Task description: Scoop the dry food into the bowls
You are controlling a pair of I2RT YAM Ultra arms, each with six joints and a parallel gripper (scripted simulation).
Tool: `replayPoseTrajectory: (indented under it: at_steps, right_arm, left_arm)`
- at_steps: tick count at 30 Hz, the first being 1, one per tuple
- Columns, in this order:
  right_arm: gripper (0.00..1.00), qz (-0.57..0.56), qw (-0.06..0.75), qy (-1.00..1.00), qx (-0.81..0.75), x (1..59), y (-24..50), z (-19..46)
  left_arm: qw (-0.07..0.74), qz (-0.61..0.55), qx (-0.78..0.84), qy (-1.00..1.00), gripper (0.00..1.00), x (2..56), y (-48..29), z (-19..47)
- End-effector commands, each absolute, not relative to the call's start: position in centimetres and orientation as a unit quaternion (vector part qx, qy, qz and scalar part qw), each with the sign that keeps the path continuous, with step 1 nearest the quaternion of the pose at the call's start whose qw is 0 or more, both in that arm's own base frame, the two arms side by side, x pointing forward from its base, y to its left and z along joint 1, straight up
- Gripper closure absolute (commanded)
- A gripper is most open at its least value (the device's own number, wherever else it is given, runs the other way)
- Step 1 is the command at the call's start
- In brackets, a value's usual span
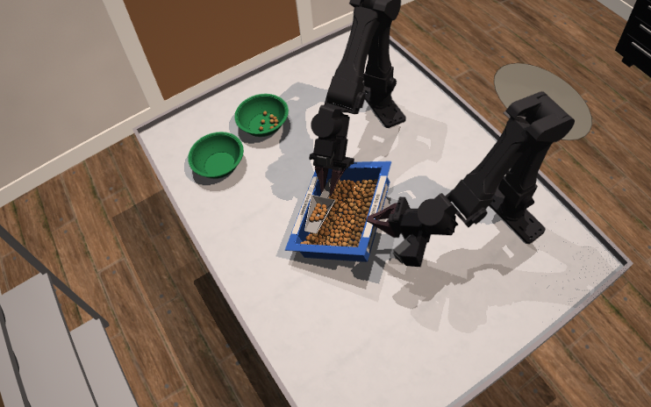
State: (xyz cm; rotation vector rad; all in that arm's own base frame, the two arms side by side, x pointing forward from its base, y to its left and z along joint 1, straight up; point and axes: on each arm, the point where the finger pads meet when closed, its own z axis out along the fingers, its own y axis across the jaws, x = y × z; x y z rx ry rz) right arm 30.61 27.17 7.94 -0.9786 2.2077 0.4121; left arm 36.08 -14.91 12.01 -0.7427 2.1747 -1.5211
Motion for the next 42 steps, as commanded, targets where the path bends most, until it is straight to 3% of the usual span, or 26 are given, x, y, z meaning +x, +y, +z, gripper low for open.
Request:
replayPoseTrajectory:
  at_steps: [1,11,15,37,42]
  right_arm:
    - [1.00,0.188,0.414,0.814,-0.362,32.0,28.1,11.1]
    - [1.00,0.188,0.417,0.811,-0.365,32.6,29.0,12.6]
    - [1.00,0.178,0.383,0.827,-0.371,31.3,28.0,11.9]
    - [1.00,0.181,0.442,0.806,-0.350,32.8,27.5,17.3]
    - [1.00,0.159,0.396,0.840,-0.334,31.6,24.4,13.9]
  left_arm:
    - [0.240,-0.566,-0.208,0.761,1.00,37.2,-15.5,16.2]
    - [0.240,-0.566,-0.208,0.761,1.00,37.2,-15.5,16.2]
    - [0.240,-0.566,-0.208,0.761,1.00,37.2,-15.5,16.2]
    - [0.240,-0.566,-0.208,0.761,1.00,37.2,-15.5,16.2]
    - [0.240,-0.566,-0.208,0.761,1.00,37.2,-15.5,16.2]
